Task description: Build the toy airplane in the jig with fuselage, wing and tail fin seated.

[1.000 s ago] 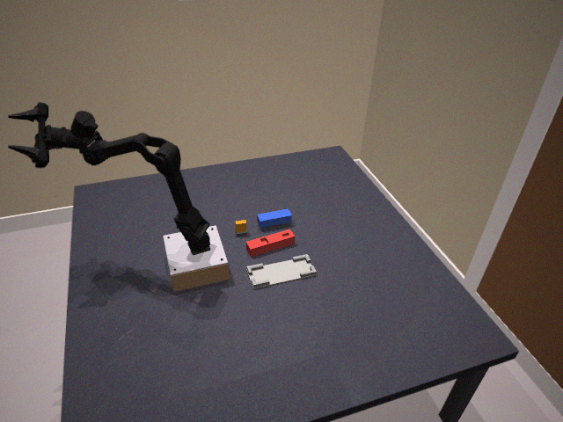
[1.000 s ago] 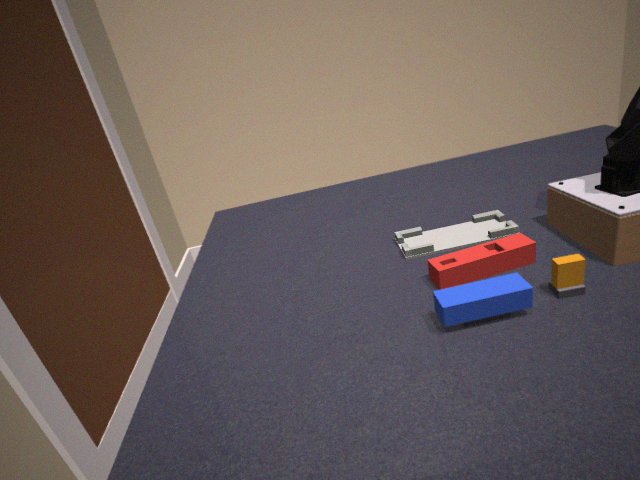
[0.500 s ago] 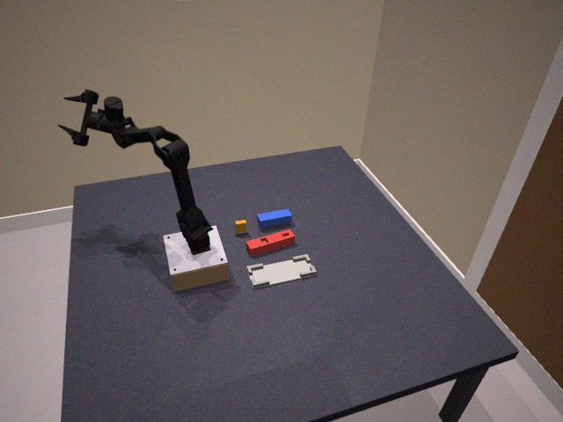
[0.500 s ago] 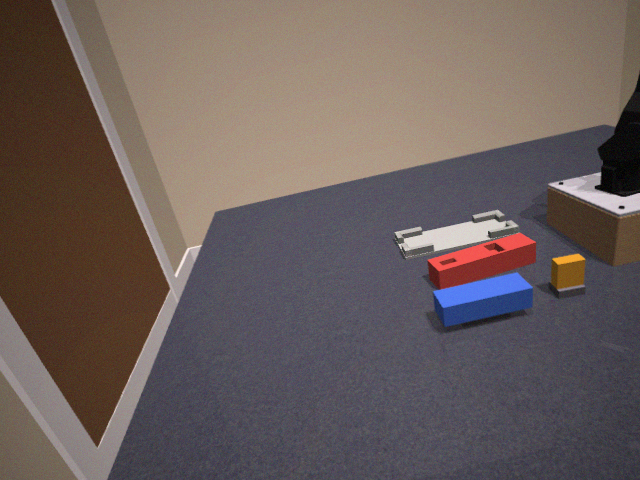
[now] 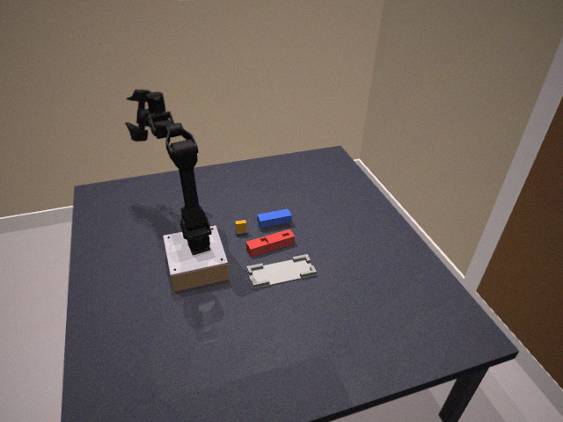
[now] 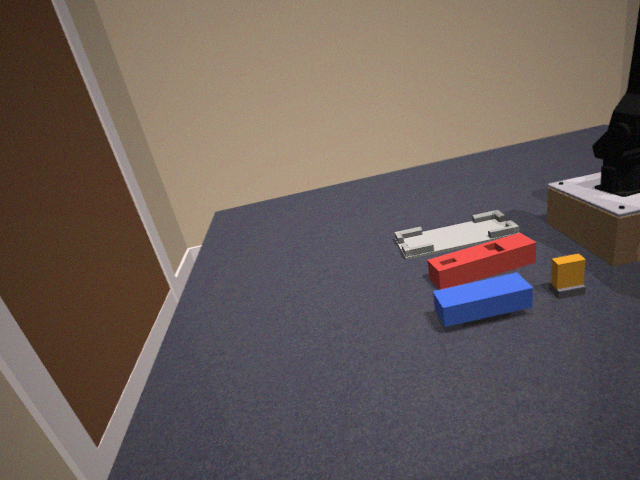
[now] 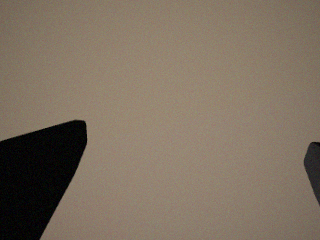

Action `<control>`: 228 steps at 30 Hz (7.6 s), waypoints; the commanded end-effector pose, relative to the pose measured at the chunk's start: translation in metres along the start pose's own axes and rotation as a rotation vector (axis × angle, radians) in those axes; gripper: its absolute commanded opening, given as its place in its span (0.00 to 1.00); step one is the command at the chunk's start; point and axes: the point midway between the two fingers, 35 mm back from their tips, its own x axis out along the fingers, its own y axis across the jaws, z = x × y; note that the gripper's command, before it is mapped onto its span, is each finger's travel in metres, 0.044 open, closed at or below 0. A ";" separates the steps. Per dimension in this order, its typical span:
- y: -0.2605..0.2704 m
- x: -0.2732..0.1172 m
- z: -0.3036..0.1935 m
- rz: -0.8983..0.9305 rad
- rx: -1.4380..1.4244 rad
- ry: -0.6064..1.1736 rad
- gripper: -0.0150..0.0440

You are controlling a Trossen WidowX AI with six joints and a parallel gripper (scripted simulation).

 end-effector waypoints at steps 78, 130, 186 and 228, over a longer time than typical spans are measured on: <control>-0.297 -0.593 0.182 -1.427 0.125 -0.649 1.00; -0.316 -0.595 0.192 -1.427 0.125 -0.649 0.25; -0.234 -0.631 0.142 -1.417 0.158 -0.678 0.25; -0.303 -0.713 0.093 -1.399 0.234 -0.743 0.43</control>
